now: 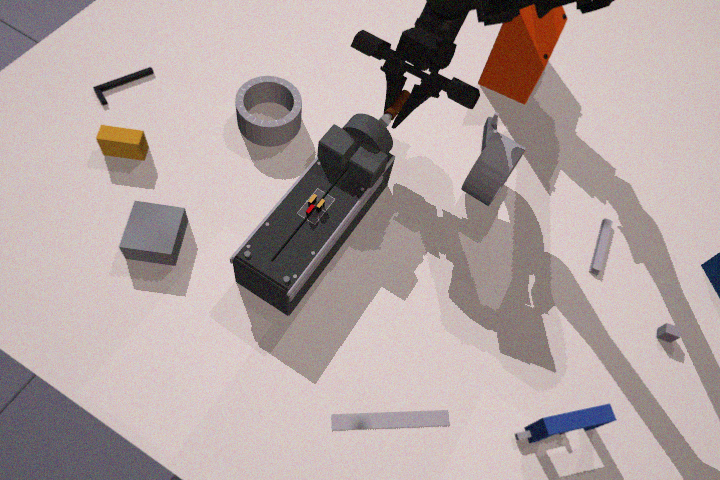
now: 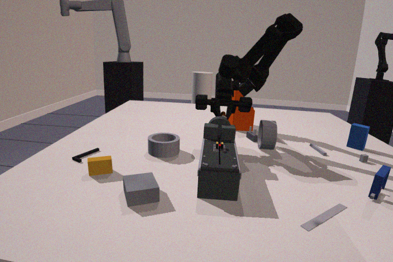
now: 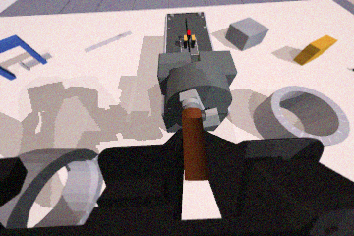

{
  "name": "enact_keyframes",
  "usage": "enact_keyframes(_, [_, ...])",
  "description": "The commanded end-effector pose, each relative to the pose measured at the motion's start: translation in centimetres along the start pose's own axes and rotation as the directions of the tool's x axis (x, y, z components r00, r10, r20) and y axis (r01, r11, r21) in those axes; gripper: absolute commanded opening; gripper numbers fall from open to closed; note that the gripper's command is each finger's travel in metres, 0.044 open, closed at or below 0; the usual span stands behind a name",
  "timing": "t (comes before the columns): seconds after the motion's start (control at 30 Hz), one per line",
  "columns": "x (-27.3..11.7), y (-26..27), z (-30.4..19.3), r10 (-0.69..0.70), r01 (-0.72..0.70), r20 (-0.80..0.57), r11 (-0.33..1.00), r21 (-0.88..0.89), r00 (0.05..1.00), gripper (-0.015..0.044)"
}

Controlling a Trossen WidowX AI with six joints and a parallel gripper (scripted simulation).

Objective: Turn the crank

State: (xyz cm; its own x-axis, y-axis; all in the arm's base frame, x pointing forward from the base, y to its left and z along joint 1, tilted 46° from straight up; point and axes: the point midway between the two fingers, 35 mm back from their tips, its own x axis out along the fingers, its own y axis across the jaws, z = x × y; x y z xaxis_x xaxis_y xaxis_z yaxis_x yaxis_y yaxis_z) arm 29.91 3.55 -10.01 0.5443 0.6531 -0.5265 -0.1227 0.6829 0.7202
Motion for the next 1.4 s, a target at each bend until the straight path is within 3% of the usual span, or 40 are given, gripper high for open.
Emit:
enact_keyframes(0.0, [-0.3, -0.9, 0.2, -0.020, 0.020, 0.012, 1.000, 0.009, 1.000, 0.0000])
enact_keyframes(1.37, [0.3, -3.3, -0.4, -0.021, 0.021, 0.013, 1.000, 0.008, 1.000, 0.0000])
